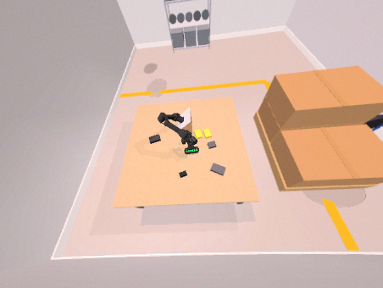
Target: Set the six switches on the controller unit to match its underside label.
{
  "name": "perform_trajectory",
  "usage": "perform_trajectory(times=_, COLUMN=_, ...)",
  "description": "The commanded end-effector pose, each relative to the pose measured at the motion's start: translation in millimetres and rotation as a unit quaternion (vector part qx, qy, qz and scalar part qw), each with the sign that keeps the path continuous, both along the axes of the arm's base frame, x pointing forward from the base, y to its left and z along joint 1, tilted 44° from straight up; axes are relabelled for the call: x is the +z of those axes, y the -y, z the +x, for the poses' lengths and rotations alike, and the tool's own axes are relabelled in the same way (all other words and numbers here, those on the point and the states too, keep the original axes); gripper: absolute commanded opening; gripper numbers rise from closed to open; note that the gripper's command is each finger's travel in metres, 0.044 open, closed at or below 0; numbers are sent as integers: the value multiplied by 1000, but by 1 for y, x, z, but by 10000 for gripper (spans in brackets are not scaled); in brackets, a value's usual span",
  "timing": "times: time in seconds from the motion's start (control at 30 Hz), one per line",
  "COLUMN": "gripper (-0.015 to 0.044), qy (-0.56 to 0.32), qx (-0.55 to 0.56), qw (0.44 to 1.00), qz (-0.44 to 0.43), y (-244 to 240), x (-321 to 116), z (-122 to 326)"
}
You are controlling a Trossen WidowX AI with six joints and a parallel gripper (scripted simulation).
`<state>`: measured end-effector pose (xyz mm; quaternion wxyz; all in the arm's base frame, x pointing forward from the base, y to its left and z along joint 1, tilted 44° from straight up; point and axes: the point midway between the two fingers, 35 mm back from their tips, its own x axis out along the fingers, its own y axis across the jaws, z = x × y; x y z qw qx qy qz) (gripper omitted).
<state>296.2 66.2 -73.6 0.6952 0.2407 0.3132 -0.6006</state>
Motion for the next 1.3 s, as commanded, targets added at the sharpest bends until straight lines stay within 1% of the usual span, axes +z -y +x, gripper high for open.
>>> perform_trajectory(times=0.0, gripper=0, qy=2, qx=-2, qw=1000, qz=2, y=-1, x=-1, z=0)
perform_trajectory(times=0.4, gripper=0, qy=0, qx=0, qw=1000, qz=0, y=0, x=0, z=0)
perform_trajectory(times=0.47, gripper=53, qy=0, qx=0, qw=1000, qz=0, y=-6, x=5, z=0)
perform_trajectory(times=0.6, gripper=157, qy=0, qx=0, qw=1000, qz=1, y=-33, x=35, z=-4)
perform_trajectory(times=0.8, gripper=315, qy=-1, qx=0, qw=1000, qz=1, y=-35, x=36, z=-4)
perform_trajectory(times=1.2, gripper=0, qy=-1, qx=0, qw=1000, qz=1, y=-35, x=36, z=-4)
perform_trajectory(times=1.27, gripper=0, qy=-1, qx=0, qw=1000, qz=1, y=-35, x=36, z=-4)
